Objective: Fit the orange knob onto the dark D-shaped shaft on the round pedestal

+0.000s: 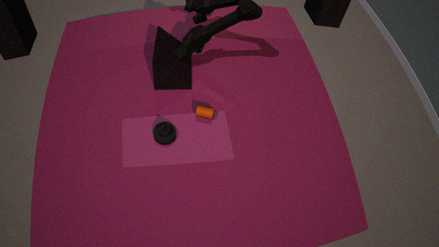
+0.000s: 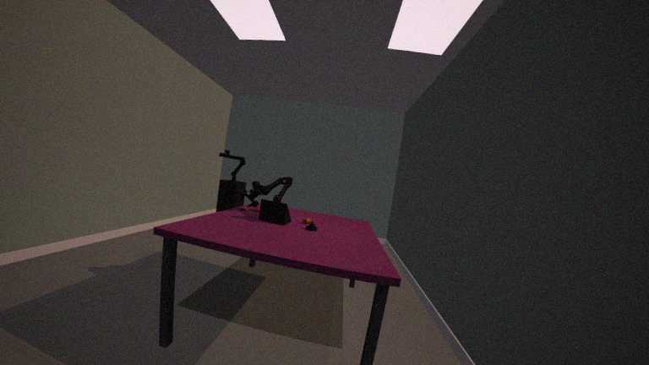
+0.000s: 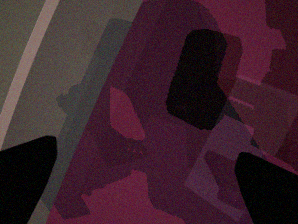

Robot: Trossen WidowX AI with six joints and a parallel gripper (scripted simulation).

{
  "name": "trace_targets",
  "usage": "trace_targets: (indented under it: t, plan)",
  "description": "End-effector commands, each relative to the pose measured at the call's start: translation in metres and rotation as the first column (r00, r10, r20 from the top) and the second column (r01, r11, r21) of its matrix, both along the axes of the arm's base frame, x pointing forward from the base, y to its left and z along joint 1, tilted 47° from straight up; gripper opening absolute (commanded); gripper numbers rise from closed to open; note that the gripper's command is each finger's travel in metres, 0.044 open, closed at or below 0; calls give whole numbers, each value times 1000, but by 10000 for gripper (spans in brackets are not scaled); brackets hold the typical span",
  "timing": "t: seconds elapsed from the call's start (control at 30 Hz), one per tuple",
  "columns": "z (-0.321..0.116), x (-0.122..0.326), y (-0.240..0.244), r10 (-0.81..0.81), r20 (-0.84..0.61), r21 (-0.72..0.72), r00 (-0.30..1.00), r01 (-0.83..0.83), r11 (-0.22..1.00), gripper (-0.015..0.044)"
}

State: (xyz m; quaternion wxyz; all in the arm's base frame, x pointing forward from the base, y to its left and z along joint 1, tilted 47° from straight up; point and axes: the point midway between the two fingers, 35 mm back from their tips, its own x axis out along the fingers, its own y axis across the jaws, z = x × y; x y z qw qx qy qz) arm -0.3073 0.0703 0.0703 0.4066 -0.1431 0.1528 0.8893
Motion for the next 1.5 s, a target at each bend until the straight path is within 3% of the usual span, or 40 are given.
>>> trace_targets:
  t: [0.0, 0.17, 0.37, 0.57, 0.77, 0.97, 1.17, 1.33, 1.47]
  plan:
    - [0, -1, -3, 12, 3, -4, 1000, -12, 1000, 426]
    - [-13, -19, -89, 308, 94, -112, 947, -298, 948, 440]
    - [-28, 5, -210, 650, 210, -291, 730, -588, 755, 440]
    - [-36, 80, -306, 860, 311, -485, 405, -710, 510, 440]
    - [-35, 187, -361, 916, 399, -647, 43, -694, 315, 440]
    - [-23, 303, -367, 829, 475, -762, -295, -608, 220, 440]
    - [1, 411, -329, 621, 532, -823, -576, -524, 219, 440]
    - [30, 482, -271, 388, 567, -824, -727, -494, 278, 440]
    - [58, 520, -215, 200, 602, -779, -773, -514, 359, 440]
